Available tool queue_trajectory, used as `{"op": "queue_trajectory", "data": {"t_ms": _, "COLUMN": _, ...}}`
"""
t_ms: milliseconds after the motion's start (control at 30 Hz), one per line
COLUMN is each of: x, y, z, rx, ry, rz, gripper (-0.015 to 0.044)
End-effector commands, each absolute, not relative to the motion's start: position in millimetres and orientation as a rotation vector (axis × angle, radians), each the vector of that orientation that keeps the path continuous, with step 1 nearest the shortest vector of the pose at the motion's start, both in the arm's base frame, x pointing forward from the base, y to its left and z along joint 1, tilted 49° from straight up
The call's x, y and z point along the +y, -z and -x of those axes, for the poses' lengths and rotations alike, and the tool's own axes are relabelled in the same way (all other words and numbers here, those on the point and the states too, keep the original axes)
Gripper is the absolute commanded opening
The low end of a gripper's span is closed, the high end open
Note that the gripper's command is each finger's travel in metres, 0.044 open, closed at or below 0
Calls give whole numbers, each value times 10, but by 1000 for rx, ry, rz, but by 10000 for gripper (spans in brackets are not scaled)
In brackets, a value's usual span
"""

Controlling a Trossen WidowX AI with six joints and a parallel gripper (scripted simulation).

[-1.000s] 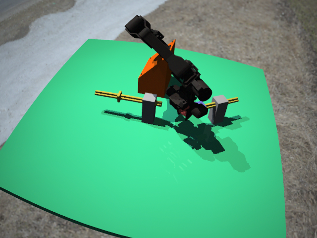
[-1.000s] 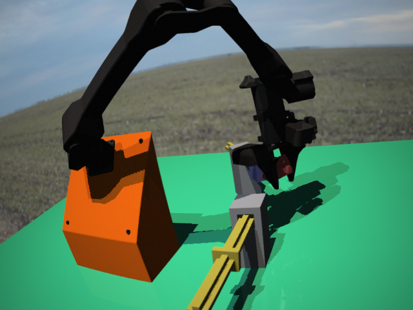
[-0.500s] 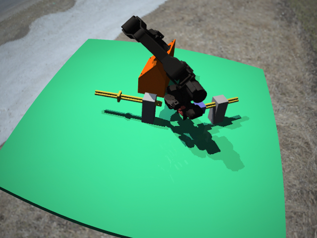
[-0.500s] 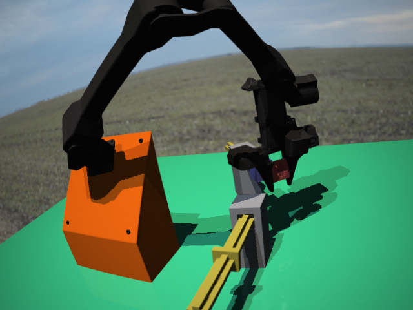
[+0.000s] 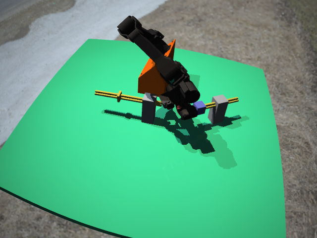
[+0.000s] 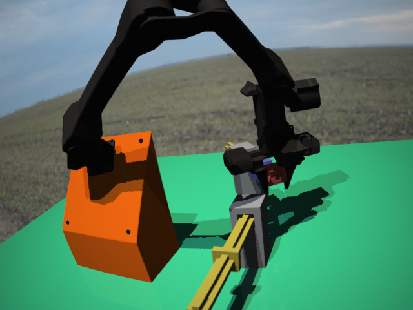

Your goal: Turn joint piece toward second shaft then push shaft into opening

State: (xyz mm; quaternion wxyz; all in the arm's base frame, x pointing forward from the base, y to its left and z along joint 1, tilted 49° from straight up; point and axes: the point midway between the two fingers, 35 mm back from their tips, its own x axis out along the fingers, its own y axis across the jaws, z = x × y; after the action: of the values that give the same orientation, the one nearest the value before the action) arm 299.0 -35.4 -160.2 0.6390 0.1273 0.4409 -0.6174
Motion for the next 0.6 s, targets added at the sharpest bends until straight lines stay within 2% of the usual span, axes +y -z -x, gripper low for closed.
{"op": "queue_trajectory", "data": {"t_ms": 0, "x": -376, "y": 1601, "z": -2961, "rx": 991, "ry": 1435, "rz": -368, "gripper": 0}}
{"op": "queue_trajectory", "data": {"t_ms": 567, "x": -432, "y": 1605, "z": -2865, "rx": 930, "ry": 1487, "rz": -595, "gripper": 0}}
